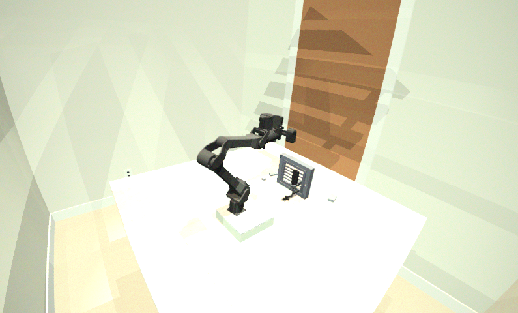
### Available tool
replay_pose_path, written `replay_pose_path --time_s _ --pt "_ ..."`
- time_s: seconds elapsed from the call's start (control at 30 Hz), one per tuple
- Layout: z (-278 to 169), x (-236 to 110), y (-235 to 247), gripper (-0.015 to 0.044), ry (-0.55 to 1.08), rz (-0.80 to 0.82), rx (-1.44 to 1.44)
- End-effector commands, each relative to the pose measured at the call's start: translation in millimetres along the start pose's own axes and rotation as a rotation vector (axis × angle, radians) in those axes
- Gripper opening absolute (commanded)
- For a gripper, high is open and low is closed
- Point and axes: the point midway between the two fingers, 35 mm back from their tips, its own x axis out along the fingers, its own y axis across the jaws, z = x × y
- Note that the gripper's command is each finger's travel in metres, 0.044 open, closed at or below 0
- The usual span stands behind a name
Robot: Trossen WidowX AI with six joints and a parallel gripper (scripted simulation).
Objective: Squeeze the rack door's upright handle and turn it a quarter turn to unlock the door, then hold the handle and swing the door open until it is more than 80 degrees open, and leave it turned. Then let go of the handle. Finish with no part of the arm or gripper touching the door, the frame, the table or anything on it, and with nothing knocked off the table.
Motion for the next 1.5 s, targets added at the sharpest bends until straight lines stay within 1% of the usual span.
replay_pose_path --time_s 0.0,0.1,0.13,0.47,0.77,1.1,1.47 --pt "-0.4 0.5 -0.2 0.0374 0.004 -0.001 0.000" --pt "-5.6 7.4 -3.4 0.0295 0.059 -0.009 -0.005" --pt "-7.9 10.2 -4.8 0.0282 0.083 -0.013 -0.007" --pt "-33.3 32.7 -19.9 0.0282 0.323 -0.046 -0.021" --pt "-57.6 44.1 -34.9 0.0282 0.537 -0.070 -0.024" --pt "-82.7 47.9 -51.4 0.0282 0.772 -0.093 -0.014" --pt "-106.3 42.7 -67.9 0.0282 1.031 -0.111 0.015"
